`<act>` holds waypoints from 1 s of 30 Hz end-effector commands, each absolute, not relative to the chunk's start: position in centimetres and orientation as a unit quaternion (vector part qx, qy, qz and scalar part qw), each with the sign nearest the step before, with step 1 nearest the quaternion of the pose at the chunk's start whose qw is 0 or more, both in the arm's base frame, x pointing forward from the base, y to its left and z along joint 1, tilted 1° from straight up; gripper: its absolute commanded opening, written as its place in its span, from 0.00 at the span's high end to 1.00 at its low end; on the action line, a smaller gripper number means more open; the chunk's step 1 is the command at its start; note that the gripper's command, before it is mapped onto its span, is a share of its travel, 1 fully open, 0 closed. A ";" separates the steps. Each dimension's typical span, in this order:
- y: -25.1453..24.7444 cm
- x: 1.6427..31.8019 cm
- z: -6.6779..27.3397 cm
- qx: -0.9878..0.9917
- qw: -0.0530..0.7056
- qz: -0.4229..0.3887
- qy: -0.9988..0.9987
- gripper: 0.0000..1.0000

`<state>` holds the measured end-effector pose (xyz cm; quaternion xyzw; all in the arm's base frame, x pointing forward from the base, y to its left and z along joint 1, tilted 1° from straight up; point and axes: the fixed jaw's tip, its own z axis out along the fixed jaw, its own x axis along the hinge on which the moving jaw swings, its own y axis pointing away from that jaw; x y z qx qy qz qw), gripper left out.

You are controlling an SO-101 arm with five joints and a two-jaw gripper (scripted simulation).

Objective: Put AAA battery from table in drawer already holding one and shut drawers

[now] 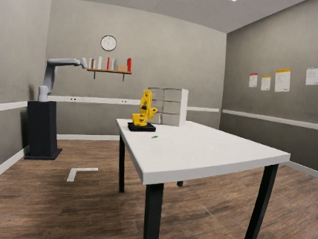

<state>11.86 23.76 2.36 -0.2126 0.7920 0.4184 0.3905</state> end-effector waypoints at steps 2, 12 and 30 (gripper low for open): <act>23.7 11.2 2.3 -0.221 0.384 0.421 0.792 1.00; 23.7 11.2 2.3 -0.221 0.384 0.421 0.792 1.00; 23.1 10.7 2.3 -0.225 0.382 0.423 0.791 1.00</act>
